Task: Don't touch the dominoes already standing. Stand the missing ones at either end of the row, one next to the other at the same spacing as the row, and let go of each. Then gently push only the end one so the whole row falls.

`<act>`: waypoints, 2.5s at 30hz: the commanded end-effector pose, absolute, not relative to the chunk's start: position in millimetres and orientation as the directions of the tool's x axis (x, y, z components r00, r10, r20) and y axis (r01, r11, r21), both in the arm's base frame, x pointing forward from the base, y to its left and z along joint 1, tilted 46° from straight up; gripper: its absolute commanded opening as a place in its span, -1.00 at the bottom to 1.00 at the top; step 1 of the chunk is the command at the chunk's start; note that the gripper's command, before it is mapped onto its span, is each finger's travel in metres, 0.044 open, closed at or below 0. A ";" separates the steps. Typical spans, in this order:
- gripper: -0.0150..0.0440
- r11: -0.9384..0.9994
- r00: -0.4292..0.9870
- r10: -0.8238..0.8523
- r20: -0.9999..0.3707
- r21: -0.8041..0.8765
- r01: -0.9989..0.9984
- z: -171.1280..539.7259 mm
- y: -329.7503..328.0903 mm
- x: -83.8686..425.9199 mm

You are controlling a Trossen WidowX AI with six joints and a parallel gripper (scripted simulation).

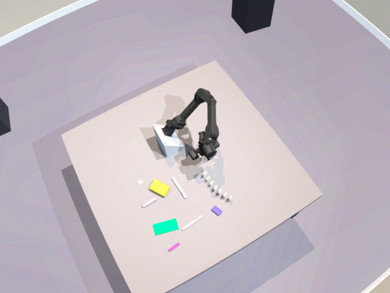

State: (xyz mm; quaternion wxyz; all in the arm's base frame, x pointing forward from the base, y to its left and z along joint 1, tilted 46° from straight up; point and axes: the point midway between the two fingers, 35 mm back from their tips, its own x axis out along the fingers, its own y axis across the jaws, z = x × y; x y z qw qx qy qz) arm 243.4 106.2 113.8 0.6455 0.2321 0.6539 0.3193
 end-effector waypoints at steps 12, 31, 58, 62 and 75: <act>-0.49 0.686 -0.060 0.718 -0.694 0.719 -0.110 114.0 106.4 243.4; -0.49 0.688 -0.060 0.716 -0.696 0.717 -0.111 73.2 146.3 245.5; -0.49 0.685 -0.060 0.719 -0.693 0.720 -0.112 78.7 183.7 241.6; -0.49 0.677 -0.051 0.722 -0.690 0.720 -0.155 86.7 174.5 244.7; -0.22 0.658 -0.060 0.719 -0.692 0.706 -0.263 157.0 147.4 242.1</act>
